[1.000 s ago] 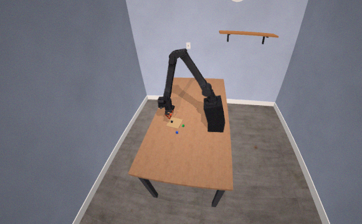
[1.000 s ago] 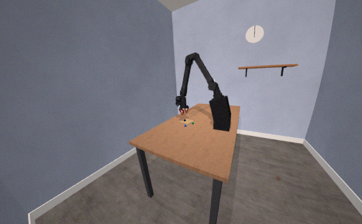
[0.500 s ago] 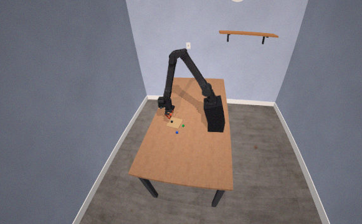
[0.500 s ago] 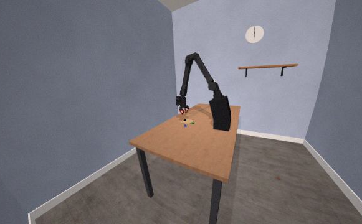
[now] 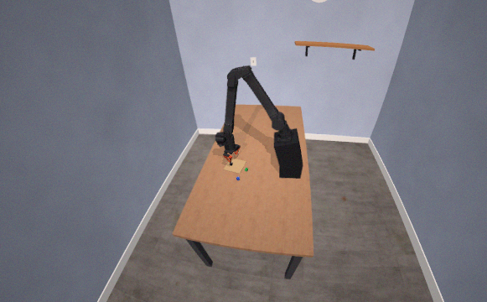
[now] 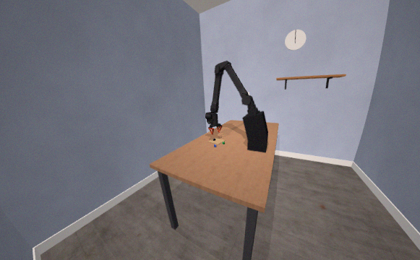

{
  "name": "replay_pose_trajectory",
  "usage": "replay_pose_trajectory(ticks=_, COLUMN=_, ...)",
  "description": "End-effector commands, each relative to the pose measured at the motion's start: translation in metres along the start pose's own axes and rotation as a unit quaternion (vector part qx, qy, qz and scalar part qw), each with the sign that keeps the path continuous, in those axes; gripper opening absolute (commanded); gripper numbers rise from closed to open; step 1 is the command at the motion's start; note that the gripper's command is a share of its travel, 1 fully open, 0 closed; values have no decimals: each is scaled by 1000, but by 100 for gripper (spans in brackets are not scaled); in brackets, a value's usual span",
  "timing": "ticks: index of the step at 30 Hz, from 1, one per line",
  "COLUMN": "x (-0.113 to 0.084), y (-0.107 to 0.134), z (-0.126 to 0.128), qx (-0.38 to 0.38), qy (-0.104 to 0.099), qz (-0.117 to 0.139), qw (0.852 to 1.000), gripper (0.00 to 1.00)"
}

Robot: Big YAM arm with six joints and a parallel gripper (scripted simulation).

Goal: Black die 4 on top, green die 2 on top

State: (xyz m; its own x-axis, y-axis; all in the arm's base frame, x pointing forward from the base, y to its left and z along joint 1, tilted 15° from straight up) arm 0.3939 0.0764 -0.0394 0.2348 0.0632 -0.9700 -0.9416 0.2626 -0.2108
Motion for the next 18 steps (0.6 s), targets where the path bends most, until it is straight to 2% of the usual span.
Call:
replay_pose_trajectory(ticks=1, x=3, y=6, z=3, qx=95, qy=0, qz=-10, qw=995, gripper=100)
replay_pose_trajectory(ticks=6, x=4, y=12, z=2, qx=134, qy=-1, qz=-10, qw=991, gripper=100)
replay_pose_trajectory(ticks=7, x=2, y=16, z=3, qx=172, qy=-4, qz=-13, qw=985, gripper=100)
replay_pose_trajectory(ticks=13, x=7, y=31, z=0, qx=251, qy=-1, qz=-9, qw=968, gripper=100)
replay_pose_trajectory(ticks=18, x=9, y=44, z=-2, qx=330, qy=-1, qz=-8, qw=944, gripper=100)
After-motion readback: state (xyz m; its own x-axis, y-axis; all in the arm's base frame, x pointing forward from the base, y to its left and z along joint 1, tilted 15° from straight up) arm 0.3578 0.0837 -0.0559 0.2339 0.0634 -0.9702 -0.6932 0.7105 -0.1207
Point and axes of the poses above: the point where the finger pads meet when closed, its own x axis out along the fingers, its own z axis across the jaws, y = z × x, the point moved 7 cm from there along -x, back along the fingers, and after that the axes turned 8 degrees about x, right-handed, at the moved point
